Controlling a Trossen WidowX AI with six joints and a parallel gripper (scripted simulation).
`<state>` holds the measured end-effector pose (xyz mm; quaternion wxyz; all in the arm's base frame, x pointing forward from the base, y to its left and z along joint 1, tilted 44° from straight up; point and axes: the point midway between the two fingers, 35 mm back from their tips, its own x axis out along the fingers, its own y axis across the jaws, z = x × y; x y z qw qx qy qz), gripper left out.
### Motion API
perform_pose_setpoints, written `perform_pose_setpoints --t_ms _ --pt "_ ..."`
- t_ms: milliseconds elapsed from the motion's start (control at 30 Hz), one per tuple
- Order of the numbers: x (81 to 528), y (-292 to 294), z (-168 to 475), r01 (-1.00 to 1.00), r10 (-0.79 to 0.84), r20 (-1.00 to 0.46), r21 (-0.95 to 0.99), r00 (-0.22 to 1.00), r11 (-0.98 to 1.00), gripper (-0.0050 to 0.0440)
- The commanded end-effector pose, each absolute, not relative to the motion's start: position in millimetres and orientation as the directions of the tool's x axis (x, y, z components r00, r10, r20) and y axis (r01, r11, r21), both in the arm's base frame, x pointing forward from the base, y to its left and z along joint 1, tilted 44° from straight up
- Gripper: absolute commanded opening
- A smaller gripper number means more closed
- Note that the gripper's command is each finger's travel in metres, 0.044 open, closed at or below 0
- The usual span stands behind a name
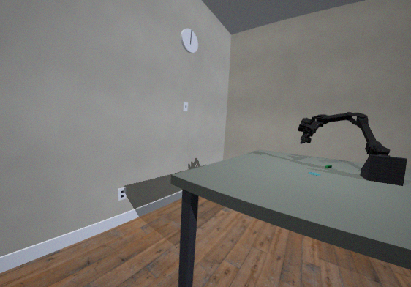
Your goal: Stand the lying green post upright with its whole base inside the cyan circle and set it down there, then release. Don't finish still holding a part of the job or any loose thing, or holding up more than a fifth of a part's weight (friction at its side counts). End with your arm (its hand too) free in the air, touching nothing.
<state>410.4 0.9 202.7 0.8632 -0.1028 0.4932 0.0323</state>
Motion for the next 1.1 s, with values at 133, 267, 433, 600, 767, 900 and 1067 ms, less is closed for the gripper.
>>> perform_pose_setpoints --t_ms 133,267,433,600,767,900,1067 --pt "366 6 160 -0.351 -0.199 -0.915 -0.325 0.35 0.878 0.0232" --pt "330 5 134 -0.541 -0.342 -0.91 -0.413 0.232 0.733 0.0232" --pt "284 -2 114 -0.775 -0.533 -0.836 -0.421 0.131 0.471 0.0232" --pt "259 -9 108 -0.891 -0.648 -0.755 -0.36 0.104 0.277 0.0232" --pt "251 -12 107 -0.921 -0.683 -0.723 -0.329 0.102 0.21 0.0232" --pt "252 -13 106 -0.921 -0.683 -0.723 -0.328 0.102 0.21 0.0232" --pt "255 -35 83 -0.921 -0.683 -0.723 -0.328 0.102 0.21 0.0232"
